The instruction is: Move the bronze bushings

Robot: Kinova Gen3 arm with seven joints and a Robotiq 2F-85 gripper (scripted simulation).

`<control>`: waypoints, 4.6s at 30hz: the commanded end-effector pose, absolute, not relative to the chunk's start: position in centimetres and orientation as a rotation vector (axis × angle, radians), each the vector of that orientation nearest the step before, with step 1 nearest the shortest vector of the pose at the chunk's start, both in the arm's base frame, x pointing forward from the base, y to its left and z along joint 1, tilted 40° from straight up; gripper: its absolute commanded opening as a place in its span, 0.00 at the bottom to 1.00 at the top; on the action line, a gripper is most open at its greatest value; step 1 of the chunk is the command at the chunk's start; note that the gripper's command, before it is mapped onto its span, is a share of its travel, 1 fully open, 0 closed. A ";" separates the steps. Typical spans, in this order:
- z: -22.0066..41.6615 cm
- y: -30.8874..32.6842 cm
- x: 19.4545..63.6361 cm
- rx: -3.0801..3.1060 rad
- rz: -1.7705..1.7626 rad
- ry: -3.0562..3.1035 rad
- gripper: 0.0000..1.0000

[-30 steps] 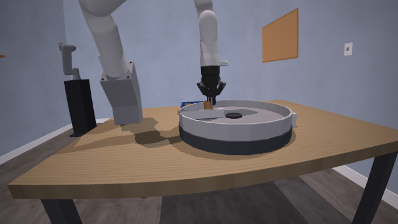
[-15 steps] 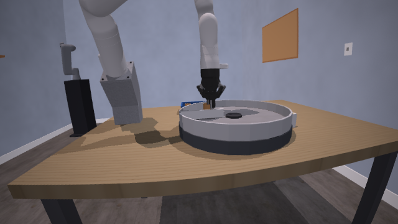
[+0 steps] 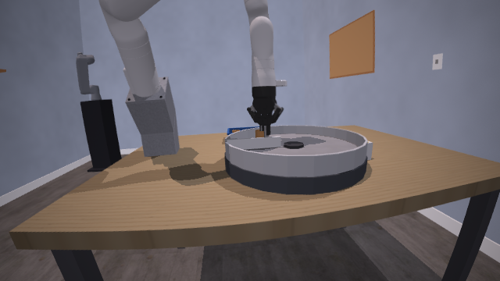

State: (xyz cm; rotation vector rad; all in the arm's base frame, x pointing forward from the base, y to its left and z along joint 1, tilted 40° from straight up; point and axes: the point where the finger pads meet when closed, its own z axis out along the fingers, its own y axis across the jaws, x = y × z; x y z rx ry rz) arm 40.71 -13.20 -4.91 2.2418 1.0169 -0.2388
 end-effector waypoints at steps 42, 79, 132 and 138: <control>-5.3 -13.5 40.8 2.242 -0.237 1.018 0.00; -5.3 -13.5 40.8 2.242 -0.237 1.018 0.00; -2.5 -11.2 40.5 2.242 -0.237 1.018 0.14; -1.8 -10.6 40.4 2.242 -0.237 1.018 0.14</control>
